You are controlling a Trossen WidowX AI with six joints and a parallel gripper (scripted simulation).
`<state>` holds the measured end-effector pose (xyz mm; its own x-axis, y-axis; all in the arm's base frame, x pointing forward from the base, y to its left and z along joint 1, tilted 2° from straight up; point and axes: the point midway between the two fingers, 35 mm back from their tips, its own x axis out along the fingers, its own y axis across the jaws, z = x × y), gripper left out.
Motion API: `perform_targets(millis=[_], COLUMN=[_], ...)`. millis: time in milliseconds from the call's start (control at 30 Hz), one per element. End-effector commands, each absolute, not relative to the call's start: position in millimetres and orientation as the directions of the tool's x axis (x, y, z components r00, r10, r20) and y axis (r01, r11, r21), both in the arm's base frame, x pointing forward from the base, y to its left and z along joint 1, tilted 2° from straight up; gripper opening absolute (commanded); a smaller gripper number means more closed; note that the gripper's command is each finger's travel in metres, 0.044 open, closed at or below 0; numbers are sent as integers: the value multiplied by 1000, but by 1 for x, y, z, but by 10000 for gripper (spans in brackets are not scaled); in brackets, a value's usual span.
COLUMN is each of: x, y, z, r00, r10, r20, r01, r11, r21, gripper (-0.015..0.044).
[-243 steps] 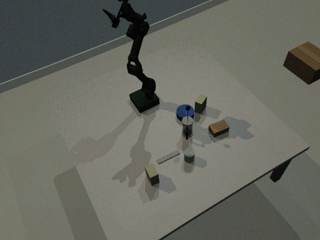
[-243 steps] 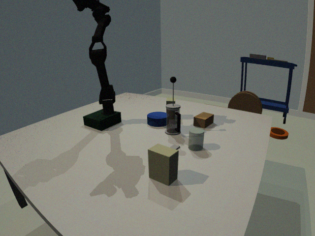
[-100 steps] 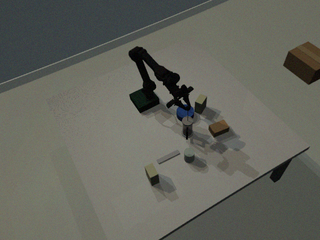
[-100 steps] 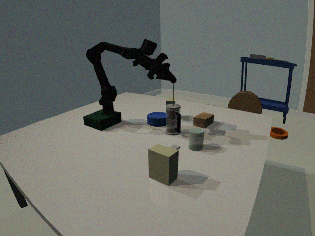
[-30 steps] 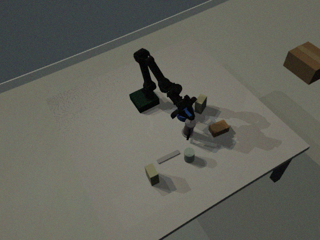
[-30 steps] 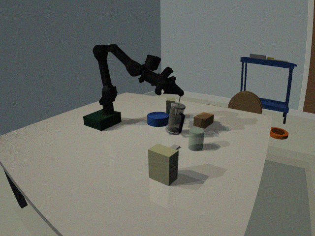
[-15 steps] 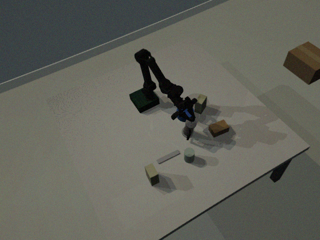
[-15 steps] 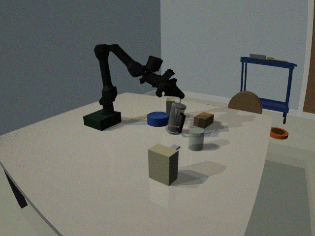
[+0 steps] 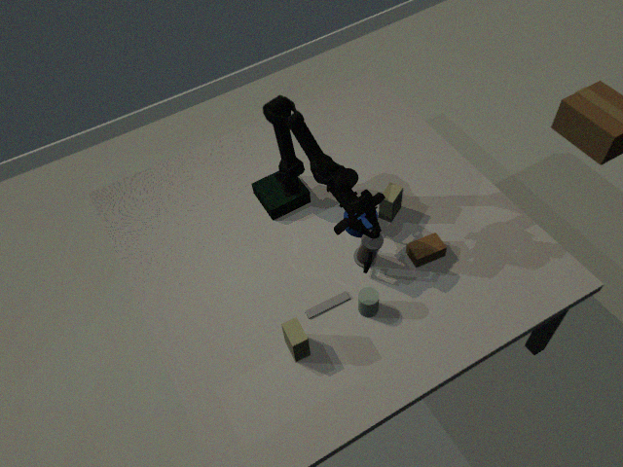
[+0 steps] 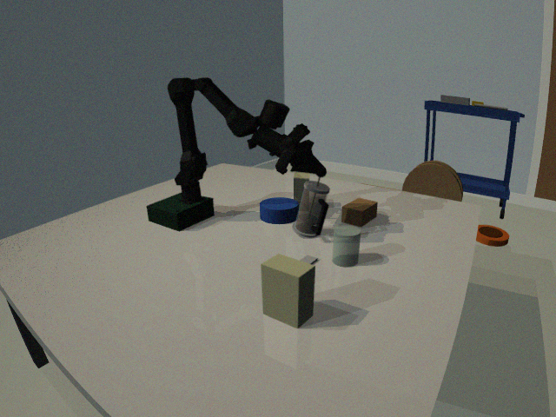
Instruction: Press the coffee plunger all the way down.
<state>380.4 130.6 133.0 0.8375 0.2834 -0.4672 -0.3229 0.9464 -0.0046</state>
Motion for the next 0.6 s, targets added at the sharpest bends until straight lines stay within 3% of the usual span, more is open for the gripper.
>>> perform_targets(millis=[0,567], x=[378,381], y=[130,131], z=[118,119], r00=[816,816], r10=[275,275], r20=[-509,-509], r01=[-322,-322], r11=[947,947], r21=[-5,-5], gripper=[118,118])
